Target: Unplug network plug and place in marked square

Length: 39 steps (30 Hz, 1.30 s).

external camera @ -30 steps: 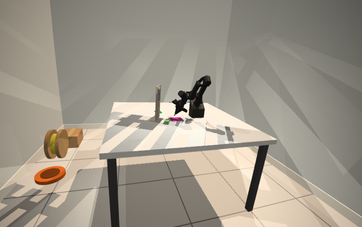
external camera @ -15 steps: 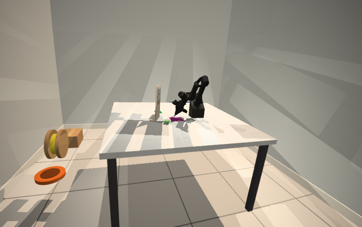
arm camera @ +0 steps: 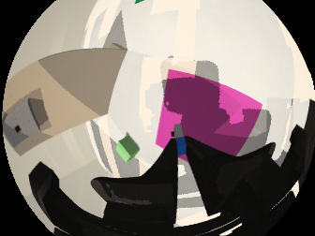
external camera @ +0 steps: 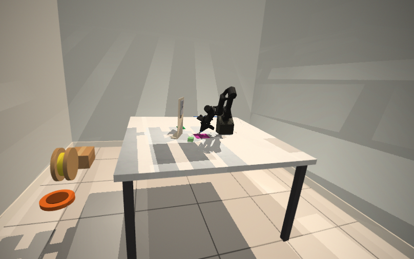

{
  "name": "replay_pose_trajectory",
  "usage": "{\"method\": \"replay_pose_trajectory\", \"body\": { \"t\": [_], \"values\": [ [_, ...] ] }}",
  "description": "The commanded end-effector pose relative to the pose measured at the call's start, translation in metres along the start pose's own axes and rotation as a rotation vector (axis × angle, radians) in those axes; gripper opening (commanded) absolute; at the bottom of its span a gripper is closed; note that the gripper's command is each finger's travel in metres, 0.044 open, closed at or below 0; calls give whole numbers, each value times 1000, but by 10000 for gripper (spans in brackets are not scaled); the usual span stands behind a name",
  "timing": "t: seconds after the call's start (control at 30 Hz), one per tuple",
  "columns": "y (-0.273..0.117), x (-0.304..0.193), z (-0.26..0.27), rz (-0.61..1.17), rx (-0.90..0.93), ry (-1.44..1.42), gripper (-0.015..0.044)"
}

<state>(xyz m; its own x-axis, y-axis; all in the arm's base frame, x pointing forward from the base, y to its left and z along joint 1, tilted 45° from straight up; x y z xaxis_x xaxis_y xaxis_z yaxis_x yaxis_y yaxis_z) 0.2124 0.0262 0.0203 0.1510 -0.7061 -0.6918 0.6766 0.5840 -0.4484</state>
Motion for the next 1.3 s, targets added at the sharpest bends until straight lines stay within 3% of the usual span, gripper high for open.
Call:
{"method": "replay_pose_trajectory", "body": {
  "t": [0.0,1.27],
  "values": [
    [1,1,-5,-6,-10,16,0],
    [11,-4,-16,2,-2,22,0]
  ]
}}
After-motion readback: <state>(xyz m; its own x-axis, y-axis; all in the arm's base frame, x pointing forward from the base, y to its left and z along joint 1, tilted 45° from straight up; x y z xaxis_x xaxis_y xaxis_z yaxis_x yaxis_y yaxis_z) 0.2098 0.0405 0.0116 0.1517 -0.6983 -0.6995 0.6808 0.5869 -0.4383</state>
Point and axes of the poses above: the point midway between the two fingers, 35 mm back from their tips, its own y axis out along the fingers, its own z axis across the jaws, x = y × z, the point moved 5 cm from there along -y, back along the fingers, and after that the axes turned 3 degrees about y, right-handed, at the moved point
